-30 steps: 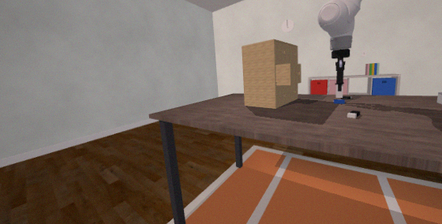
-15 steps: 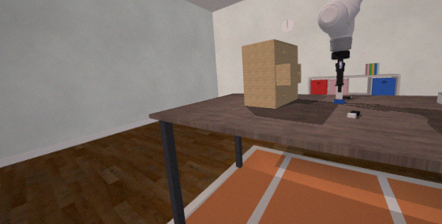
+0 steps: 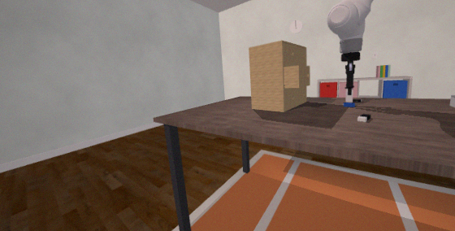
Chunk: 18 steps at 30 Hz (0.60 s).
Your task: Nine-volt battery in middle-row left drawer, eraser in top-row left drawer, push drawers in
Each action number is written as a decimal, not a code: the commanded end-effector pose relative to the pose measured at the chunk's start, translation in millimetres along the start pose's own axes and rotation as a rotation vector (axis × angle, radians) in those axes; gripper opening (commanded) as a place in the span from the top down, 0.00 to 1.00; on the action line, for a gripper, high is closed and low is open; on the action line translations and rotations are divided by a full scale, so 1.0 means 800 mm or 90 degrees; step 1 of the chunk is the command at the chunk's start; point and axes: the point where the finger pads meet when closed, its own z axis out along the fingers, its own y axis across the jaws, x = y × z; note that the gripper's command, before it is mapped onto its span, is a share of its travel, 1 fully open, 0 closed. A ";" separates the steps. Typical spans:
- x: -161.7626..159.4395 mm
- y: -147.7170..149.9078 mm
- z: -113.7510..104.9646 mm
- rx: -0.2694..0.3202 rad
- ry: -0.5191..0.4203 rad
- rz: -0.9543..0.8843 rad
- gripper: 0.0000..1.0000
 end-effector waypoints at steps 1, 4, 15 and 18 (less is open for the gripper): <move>0.000 0.000 0.000 0.000 0.000 0.000 0.74; 0.000 0.000 0.002 0.000 0.000 0.000 0.74; 0.000 0.000 0.027 0.000 0.000 0.000 0.74; 0.000 0.000 0.030 0.000 0.000 0.000 0.74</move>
